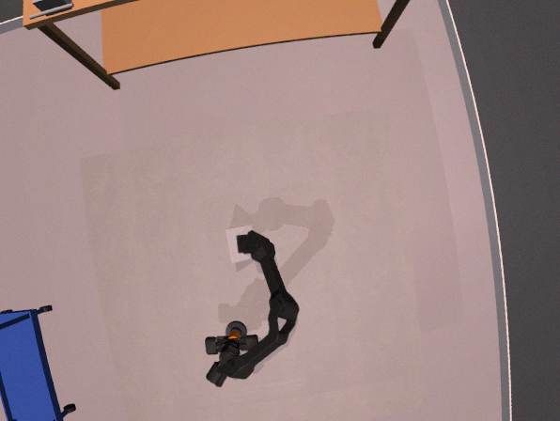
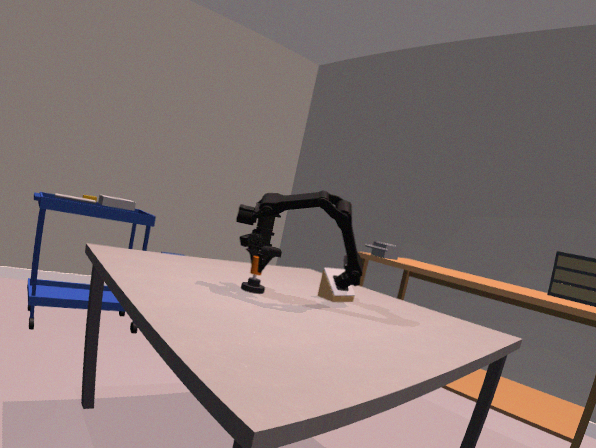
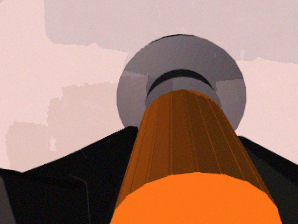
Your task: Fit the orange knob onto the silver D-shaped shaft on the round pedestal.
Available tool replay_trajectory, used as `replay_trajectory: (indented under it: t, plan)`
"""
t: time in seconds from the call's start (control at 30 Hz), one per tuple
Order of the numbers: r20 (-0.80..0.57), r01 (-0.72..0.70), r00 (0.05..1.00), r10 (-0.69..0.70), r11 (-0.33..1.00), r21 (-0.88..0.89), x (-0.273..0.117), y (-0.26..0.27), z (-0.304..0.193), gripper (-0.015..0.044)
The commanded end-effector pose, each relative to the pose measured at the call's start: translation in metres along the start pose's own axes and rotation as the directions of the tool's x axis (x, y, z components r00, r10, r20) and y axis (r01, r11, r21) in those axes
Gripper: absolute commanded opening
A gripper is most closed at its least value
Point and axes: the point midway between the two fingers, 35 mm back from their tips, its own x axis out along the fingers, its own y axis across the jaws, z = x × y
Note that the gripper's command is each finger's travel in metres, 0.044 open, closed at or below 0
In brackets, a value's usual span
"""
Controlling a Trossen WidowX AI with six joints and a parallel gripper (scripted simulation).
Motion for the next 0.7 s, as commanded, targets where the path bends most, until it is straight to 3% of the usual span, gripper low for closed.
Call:
replay_trajectory:
  t: [0.0,0.67]
  plan:
    - [0.003,0.002,1.0,-0.002,1.0,-0.009,0.0003,-0.0017,-0.001,0.0]
    - [0.003,0.002,1.0,-0.002,1.0,-0.009,-0.0025,0.0018,0.0014,0.0]
